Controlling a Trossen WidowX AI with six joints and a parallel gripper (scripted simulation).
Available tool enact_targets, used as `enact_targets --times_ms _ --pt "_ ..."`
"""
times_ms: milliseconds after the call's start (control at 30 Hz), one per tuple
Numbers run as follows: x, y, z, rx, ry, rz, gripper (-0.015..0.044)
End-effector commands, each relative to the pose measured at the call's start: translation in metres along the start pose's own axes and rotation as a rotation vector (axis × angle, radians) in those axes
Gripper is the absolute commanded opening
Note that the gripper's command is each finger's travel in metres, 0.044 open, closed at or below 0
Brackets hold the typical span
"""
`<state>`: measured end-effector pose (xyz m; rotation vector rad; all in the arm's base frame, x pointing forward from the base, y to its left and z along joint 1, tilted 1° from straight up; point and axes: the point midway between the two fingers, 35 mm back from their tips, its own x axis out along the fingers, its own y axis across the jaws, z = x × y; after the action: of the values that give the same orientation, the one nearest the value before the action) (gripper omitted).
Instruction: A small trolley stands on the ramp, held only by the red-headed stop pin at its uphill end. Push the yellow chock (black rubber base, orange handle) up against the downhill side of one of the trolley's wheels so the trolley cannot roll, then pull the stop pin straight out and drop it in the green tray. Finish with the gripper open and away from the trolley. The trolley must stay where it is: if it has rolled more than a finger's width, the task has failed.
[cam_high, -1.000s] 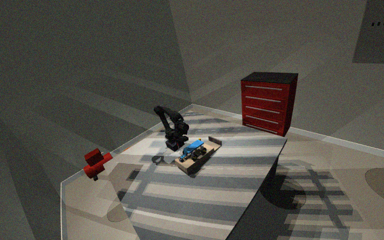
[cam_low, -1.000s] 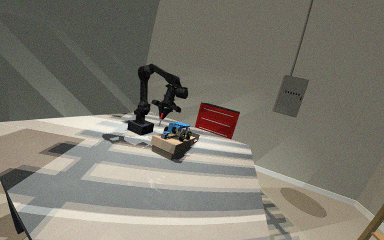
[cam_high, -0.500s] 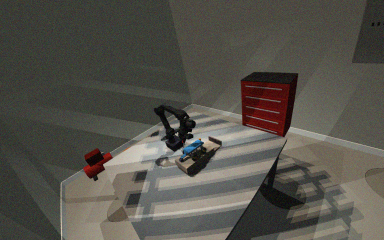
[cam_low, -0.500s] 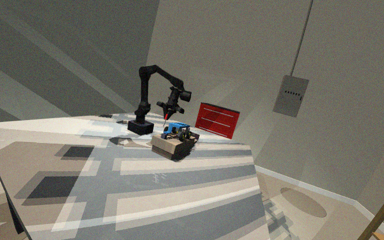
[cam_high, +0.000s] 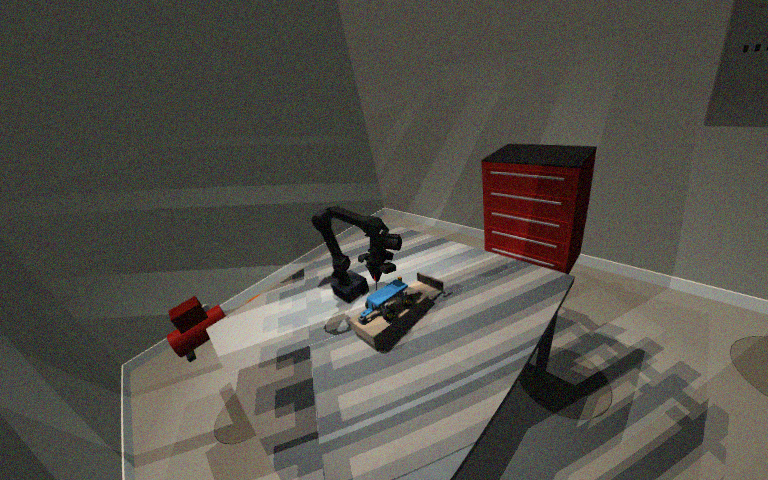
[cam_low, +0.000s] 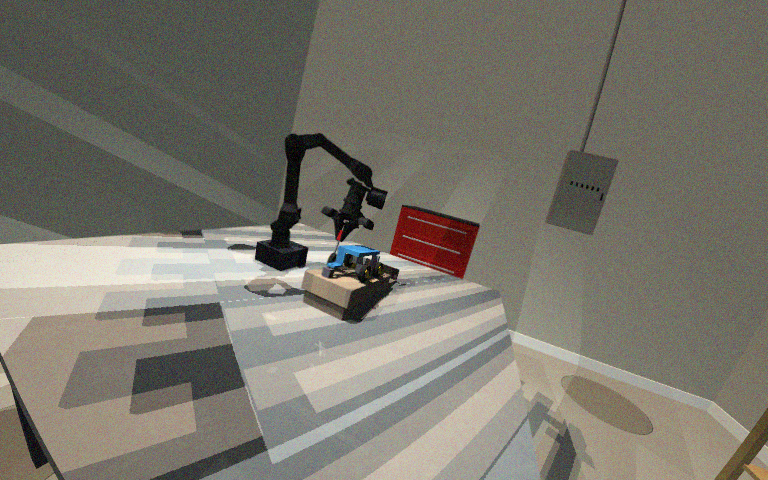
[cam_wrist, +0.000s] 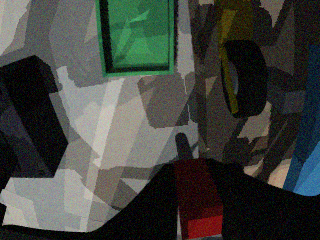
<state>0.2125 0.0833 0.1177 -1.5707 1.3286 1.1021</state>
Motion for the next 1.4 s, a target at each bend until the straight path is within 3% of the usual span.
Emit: enact_targets --times_ms 0,367,567,1367 --pt "-0.002 0.001 0.016 0.002 -0.006 0.002 0.0000" --pt "-0.007 0.004 0.059 0.001 -0.009 0.002 0.0000" --pt "-0.007 0.004 0.062 -0.019 -0.013 0.001 0.0000" --pt "-0.006 0.005 0.057 -0.727 -0.150 -0.067 0.0000"
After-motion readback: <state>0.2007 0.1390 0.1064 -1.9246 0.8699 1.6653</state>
